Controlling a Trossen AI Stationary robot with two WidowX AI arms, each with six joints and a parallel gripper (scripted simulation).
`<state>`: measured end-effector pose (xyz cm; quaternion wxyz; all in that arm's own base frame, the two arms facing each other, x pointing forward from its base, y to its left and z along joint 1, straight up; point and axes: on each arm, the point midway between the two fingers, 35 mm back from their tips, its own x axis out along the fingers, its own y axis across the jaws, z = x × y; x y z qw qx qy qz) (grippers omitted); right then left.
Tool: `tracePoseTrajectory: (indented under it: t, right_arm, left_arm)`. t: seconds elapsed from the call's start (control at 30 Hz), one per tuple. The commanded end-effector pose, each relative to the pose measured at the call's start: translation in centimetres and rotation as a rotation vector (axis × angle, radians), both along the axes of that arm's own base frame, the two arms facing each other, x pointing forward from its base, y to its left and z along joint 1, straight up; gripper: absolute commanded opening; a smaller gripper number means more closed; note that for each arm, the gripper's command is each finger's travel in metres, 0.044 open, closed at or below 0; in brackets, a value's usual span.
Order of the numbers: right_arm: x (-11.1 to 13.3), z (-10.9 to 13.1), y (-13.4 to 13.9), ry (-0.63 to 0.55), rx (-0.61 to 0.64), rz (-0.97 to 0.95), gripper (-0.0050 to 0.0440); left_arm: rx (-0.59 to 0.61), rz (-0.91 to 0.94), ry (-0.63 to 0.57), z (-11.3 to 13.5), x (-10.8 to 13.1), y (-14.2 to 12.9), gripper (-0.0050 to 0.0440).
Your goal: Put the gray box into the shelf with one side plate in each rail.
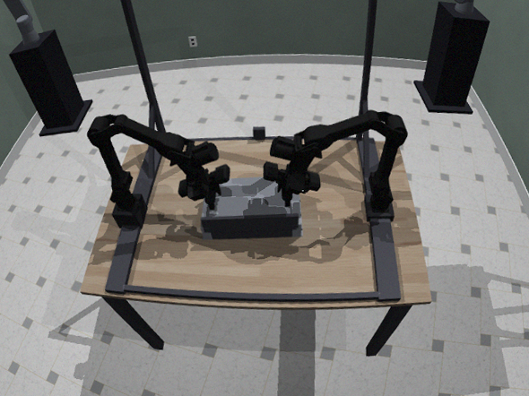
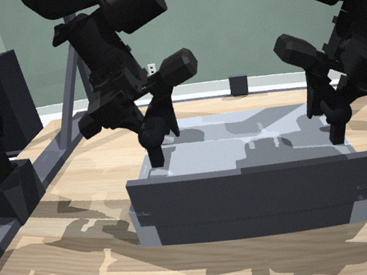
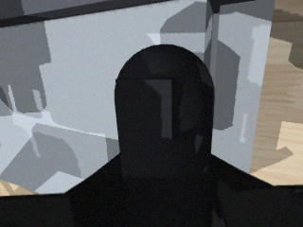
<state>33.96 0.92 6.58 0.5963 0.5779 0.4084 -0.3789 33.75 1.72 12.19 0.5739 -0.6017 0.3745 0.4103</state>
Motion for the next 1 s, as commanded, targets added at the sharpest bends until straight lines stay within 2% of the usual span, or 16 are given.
tracePoseTrajectory:
  t: [0.0,0.6,0.77,0.97]
  right_arm:
    - [0.5,2.0,-0.1,-0.061,0.004,0.007,0.0109]
    - [0.5,2.0,-0.3,-0.061,0.003,0.007,0.0109]
    - [0.5,2.0,-0.3,-0.061,0.003,0.007,0.0229]
    - [0.2,3.9,-0.4,-0.082,0.004,0.008,0.0373]
  left_arm:
    - [0.001,0.000,-0.051,1.7,0.0,0.3,0.0110]
    - [0.002,0.000,-0.051,1.6,0.0,0.5,0.0110]
    - [0.002,0.000,-0.051,1.7,-0.1,0.5,0.0230]
    - [0.003,0.002,-0.071,3.6,-0.4,0.5,0.0374]
